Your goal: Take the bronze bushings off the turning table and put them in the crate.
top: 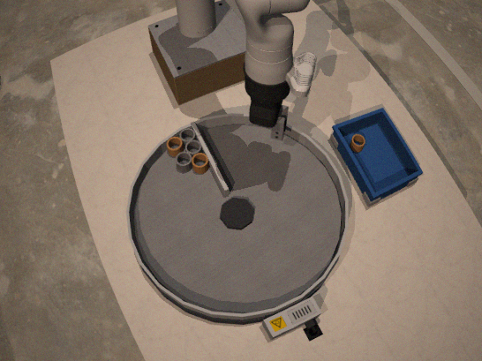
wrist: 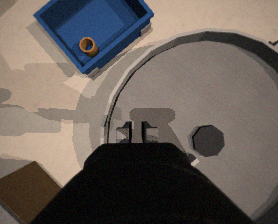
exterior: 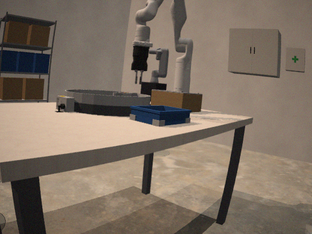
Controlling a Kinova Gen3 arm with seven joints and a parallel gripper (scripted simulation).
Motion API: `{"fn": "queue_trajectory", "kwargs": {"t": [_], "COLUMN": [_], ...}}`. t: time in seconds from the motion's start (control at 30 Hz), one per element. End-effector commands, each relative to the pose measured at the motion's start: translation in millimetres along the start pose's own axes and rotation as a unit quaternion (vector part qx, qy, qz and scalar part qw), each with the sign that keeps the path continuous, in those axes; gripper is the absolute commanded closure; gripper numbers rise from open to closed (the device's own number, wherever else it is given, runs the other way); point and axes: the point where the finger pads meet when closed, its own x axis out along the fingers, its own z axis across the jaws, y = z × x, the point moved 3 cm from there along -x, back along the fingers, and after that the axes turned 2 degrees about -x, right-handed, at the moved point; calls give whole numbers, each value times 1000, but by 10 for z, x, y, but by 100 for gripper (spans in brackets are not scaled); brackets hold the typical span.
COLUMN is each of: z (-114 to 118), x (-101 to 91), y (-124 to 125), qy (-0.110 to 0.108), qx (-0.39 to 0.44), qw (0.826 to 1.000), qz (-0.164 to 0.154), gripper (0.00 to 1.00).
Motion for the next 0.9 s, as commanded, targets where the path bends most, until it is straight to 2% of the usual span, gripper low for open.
{"fn": "queue_trajectory", "kwargs": {"t": [0.0, 0.4, 0.57, 0.87], "z": [200, 200, 464, 464], "x": [-4, -4, 9, 9], "y": [-344, -344, -850, -850], "qy": [0, 0, 0, 0], "qx": [23, 23, 22, 22], "qw": [1000, 1000, 1000, 1000], "qz": [0, 0, 0, 0], "gripper": [60, 60, 60, 60]}}
